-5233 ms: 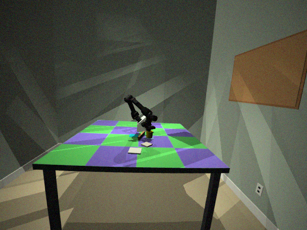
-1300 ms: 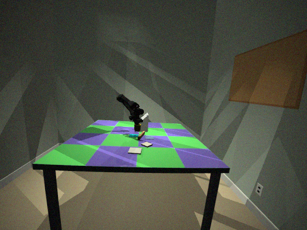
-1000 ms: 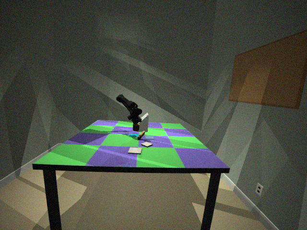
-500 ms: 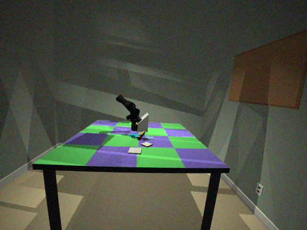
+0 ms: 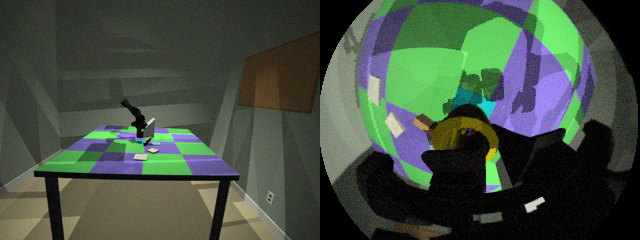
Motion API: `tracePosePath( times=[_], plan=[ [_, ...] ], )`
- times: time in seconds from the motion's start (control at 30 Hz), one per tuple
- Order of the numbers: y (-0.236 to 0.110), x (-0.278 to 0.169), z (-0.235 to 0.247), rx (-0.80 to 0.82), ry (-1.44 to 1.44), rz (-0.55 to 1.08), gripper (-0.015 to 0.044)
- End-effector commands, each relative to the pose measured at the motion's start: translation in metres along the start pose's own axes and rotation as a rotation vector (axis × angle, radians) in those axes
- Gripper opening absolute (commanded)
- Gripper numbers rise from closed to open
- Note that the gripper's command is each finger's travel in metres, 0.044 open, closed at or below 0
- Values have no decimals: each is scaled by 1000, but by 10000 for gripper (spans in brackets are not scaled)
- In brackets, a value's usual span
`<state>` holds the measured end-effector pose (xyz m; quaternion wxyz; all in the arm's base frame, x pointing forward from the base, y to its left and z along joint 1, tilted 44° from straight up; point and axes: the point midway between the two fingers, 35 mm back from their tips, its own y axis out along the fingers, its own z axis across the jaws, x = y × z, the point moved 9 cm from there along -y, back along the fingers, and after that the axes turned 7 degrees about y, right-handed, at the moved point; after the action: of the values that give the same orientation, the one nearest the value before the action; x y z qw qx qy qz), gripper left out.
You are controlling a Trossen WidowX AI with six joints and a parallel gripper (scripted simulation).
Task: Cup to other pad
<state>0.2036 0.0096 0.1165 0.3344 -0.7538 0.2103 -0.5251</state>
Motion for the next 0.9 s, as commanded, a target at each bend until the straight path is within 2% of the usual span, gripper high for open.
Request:
tracePosePath(
  times=[0.0, 0.87],
  plan=[
    [5, 0, 0, -2, -8, -3, 0],
    [34, 1, -2, -3, -8, -6, 0]
  ],
)
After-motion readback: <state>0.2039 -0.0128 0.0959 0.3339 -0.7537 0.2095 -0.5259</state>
